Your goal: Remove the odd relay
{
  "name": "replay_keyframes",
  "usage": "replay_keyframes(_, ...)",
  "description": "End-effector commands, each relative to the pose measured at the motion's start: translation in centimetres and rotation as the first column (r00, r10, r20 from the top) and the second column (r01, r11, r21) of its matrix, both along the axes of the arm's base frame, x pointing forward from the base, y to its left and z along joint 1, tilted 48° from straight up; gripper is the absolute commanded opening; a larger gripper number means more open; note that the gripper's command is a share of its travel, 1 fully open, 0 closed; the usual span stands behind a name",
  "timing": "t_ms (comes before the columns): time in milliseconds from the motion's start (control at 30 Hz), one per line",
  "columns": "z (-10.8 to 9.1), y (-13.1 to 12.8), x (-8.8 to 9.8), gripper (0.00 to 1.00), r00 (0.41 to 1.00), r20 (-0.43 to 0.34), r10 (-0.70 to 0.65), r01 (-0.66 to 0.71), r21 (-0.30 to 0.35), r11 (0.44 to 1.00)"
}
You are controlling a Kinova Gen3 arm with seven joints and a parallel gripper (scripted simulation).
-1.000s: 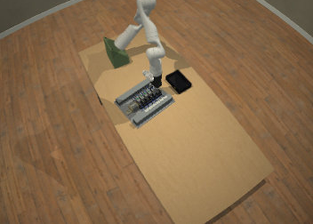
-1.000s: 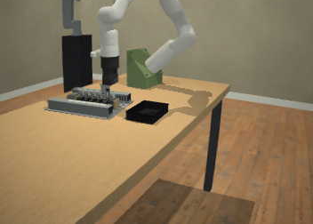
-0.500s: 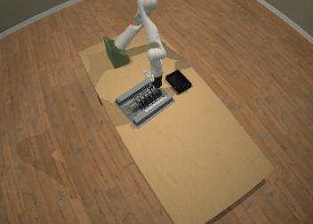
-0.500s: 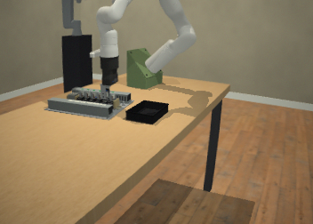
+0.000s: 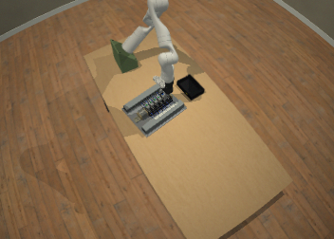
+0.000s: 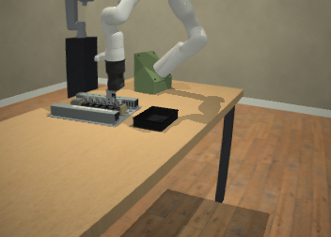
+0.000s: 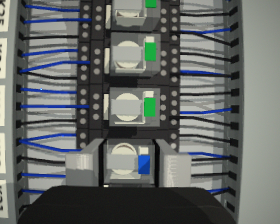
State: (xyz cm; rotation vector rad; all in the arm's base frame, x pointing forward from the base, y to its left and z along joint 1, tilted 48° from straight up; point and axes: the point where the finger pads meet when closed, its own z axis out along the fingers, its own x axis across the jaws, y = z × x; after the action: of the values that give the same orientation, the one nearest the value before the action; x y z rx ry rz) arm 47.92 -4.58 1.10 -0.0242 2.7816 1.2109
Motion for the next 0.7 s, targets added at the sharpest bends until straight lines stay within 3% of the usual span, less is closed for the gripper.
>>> replay_keyframes(0, 0.03, -0.1, 0.03, 0.0, 1.0, -0.001, 0.0, 0.0, -0.001, 1.0)
replay_keyframes(667, 0.05, -0.11, 0.1, 0.0, 1.0, -0.018, 0.018, -0.018, -0.002, 1.0)
